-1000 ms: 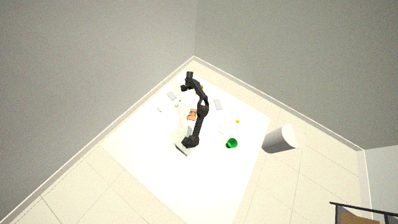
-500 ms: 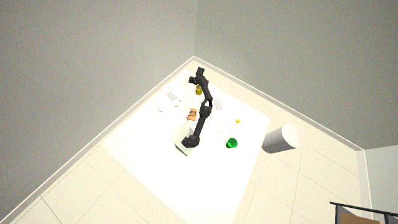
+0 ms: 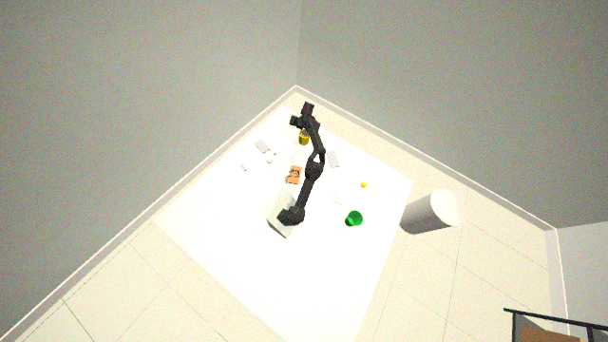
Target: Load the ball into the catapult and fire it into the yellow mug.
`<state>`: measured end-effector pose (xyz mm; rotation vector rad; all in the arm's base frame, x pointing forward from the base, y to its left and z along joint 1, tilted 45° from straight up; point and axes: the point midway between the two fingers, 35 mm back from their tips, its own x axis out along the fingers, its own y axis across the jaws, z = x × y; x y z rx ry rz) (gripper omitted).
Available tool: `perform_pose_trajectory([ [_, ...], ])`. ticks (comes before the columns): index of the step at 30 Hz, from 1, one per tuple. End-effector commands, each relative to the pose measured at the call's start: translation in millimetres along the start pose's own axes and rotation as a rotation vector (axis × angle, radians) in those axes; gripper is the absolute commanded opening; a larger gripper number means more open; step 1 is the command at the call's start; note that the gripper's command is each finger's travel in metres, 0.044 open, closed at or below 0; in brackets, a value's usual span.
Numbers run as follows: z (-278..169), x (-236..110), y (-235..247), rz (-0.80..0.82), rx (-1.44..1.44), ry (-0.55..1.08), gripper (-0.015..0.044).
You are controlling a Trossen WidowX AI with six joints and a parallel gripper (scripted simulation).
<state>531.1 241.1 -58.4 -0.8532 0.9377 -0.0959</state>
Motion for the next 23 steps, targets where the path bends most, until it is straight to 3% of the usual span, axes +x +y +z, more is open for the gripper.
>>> perform_pose_trajectory([
  [1, 1.2, -0.1, -0.3, 0.003, 0.010, -0.003, 0.0440],
  [23, 0.5, -0.2, -0.3, 0.000, 0.001, -0.001, 0.0440],
])
